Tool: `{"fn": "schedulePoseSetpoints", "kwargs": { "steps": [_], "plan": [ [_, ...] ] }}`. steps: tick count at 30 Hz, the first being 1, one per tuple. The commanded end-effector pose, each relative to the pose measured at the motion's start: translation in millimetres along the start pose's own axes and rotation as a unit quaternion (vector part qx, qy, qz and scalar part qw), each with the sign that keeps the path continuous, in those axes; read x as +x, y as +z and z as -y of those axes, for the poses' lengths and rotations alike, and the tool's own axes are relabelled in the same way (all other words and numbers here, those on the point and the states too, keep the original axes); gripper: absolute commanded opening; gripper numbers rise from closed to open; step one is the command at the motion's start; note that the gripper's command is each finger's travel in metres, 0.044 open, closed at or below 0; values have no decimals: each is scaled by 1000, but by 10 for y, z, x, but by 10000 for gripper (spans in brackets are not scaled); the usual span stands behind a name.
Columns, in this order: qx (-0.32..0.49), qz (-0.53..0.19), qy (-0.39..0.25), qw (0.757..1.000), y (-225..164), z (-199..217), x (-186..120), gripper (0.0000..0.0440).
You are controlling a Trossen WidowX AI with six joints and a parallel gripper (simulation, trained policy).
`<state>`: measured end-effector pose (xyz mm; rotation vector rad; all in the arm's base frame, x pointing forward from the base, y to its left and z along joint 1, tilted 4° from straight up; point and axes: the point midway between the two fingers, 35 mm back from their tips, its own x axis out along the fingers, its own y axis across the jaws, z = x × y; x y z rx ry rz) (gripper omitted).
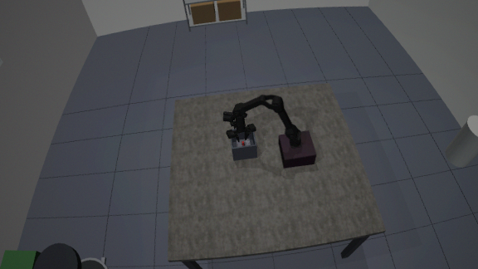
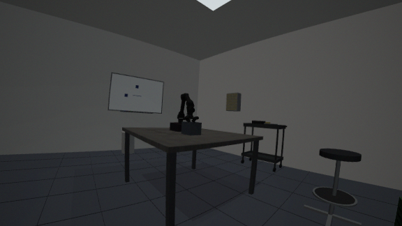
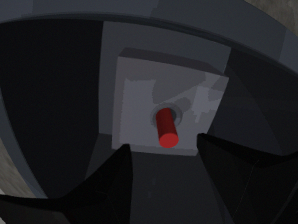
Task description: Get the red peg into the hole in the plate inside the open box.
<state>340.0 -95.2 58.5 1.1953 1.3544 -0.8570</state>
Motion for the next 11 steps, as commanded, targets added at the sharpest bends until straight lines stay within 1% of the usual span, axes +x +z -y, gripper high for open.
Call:
{"fn": "schedulePoseSetpoints", "kwargs": {
  "steps": [1, 11],
  "plan": [
    [2, -12, 11, 1000, 36, -28, -74, 230],
    [11, -20, 40, 999, 142, -96, -272, 257]
  ]
}}
